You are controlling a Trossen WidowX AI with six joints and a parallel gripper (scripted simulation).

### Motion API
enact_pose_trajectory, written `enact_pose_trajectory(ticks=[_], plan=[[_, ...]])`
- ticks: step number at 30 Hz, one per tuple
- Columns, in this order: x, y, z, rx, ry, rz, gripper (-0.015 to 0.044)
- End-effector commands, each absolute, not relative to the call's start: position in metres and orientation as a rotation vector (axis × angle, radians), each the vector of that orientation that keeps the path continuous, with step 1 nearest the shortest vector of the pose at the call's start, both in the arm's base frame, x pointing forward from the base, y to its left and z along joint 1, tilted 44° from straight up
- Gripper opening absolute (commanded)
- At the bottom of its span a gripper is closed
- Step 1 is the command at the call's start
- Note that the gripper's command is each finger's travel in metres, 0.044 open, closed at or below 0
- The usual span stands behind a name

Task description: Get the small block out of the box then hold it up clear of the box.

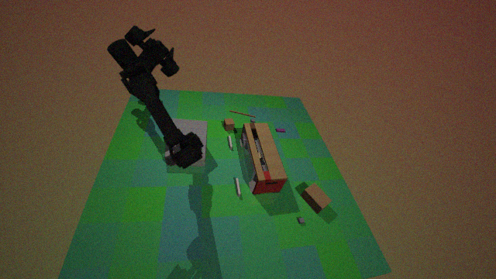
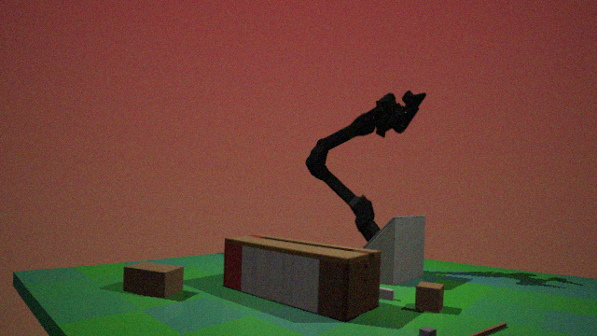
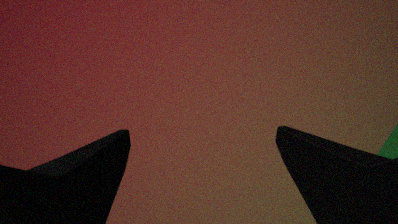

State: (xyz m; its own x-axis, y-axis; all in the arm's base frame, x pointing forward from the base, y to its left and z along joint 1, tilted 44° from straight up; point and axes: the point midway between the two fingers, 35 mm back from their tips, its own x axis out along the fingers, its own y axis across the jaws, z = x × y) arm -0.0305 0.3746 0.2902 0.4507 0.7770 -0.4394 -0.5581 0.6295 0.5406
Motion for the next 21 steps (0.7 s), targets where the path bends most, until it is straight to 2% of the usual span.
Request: enact_pose_trajectory(ticks=[1, 5, 11, 21], plan=[[-0.029, 0.375, 0.289, 0.336, 0.717, 0.842, 0.0400], [0.002, 0.377, 0.270, 0.210, 0.672, 0.761, 0.0400], [0.094, 0.361, 0.217, -0.177, 0.617, 0.520, 0.0400], [0.222, 0.276, 0.140, -0.905, 0.799, 0.191, 0.0400]])
